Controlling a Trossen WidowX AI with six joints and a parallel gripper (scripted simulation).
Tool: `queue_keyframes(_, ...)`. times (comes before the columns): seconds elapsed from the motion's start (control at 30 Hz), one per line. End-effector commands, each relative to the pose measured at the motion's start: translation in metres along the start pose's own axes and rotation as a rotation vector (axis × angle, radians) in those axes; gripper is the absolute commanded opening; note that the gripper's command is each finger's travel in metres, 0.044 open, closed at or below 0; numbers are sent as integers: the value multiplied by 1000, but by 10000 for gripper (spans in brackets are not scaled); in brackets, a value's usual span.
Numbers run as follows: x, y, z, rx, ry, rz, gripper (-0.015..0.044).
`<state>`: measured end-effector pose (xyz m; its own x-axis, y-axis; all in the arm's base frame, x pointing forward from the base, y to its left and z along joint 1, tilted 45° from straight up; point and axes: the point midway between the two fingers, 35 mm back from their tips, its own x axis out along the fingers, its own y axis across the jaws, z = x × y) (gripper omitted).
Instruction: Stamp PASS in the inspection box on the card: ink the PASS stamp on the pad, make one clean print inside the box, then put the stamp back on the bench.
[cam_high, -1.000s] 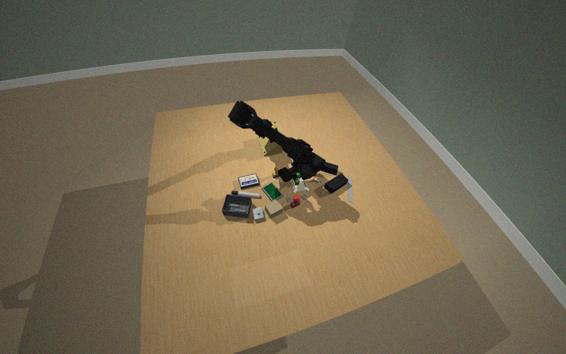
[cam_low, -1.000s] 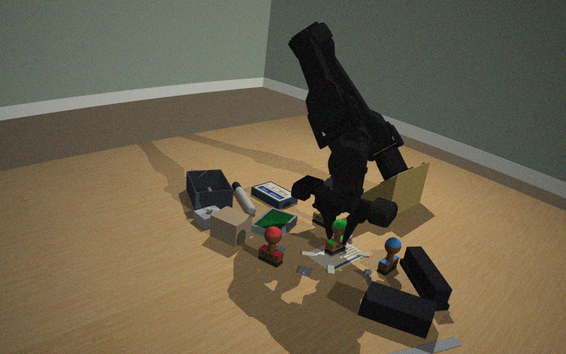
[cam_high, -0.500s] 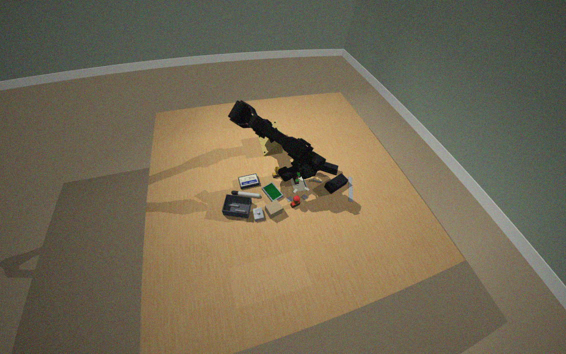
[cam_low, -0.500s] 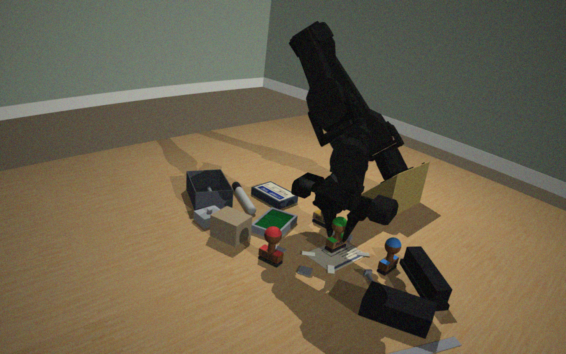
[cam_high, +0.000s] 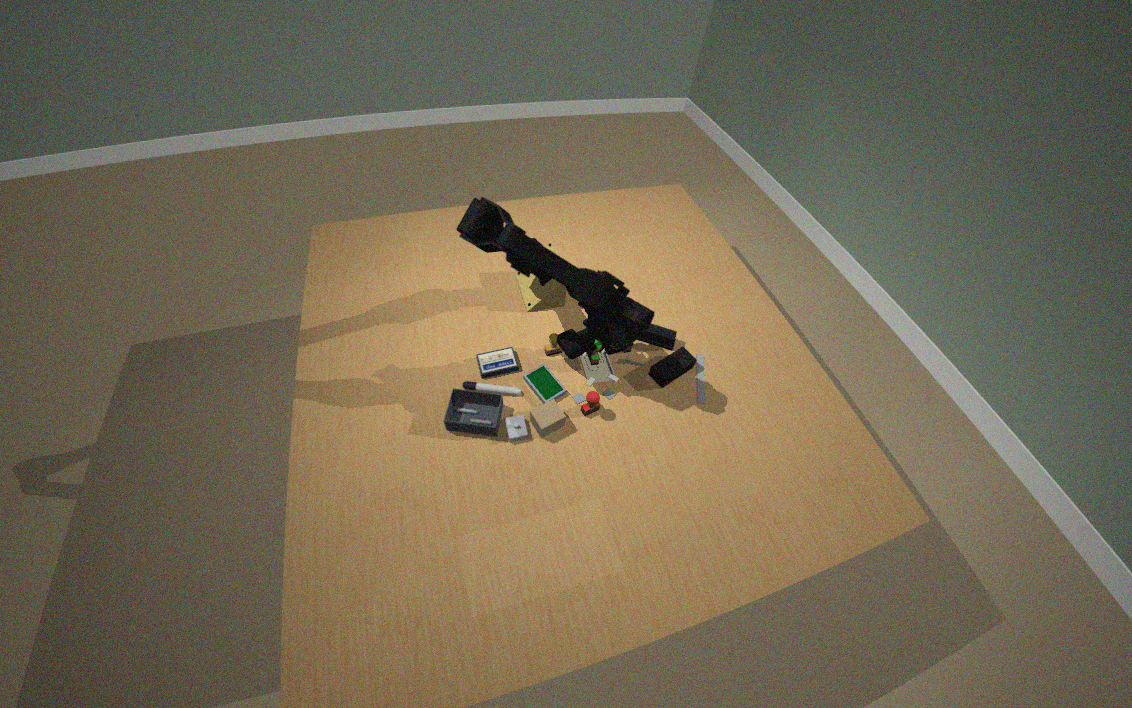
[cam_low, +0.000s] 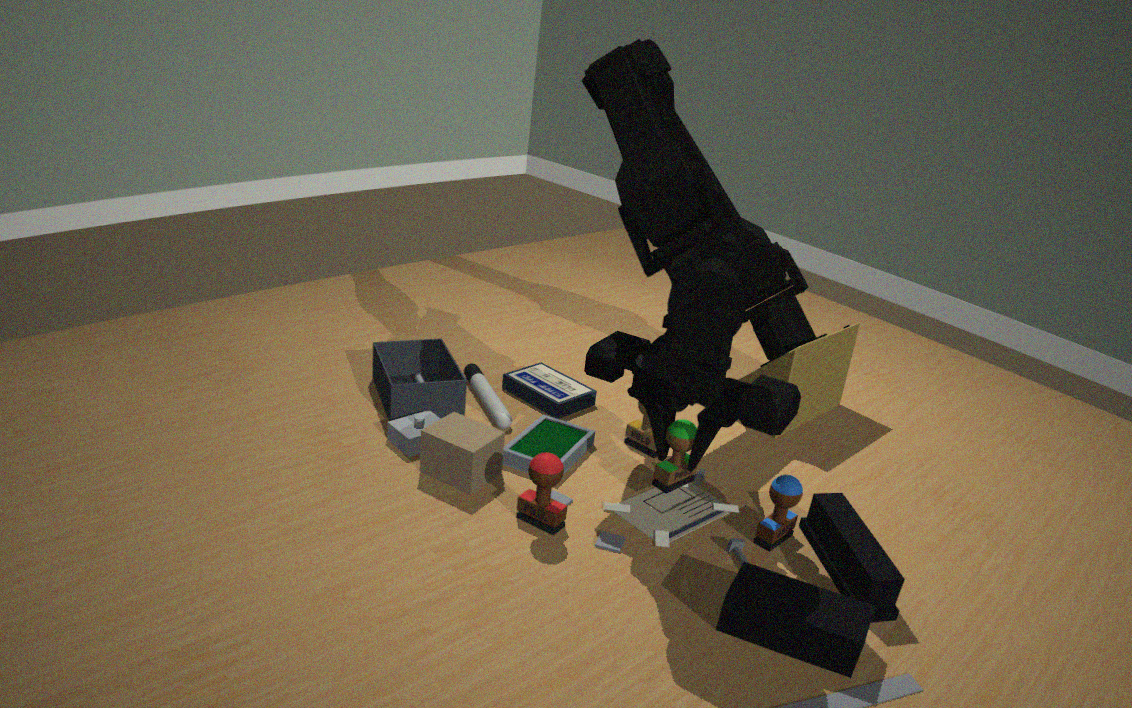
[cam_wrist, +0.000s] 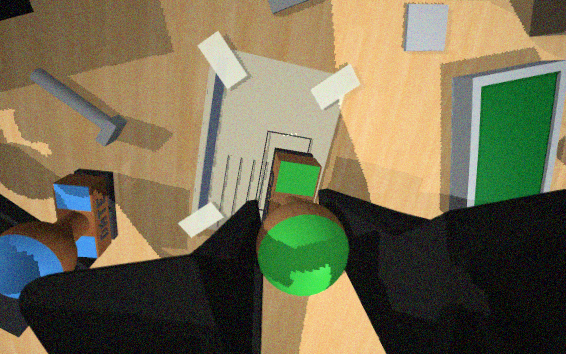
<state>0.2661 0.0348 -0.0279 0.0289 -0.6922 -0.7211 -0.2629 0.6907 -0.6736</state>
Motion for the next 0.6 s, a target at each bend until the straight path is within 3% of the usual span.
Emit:
queue_keyframes(0.0,-8,0,2,7,-2,5,0)
queue_keyframes(0.57,-36,1,2,7,-2,6,0)
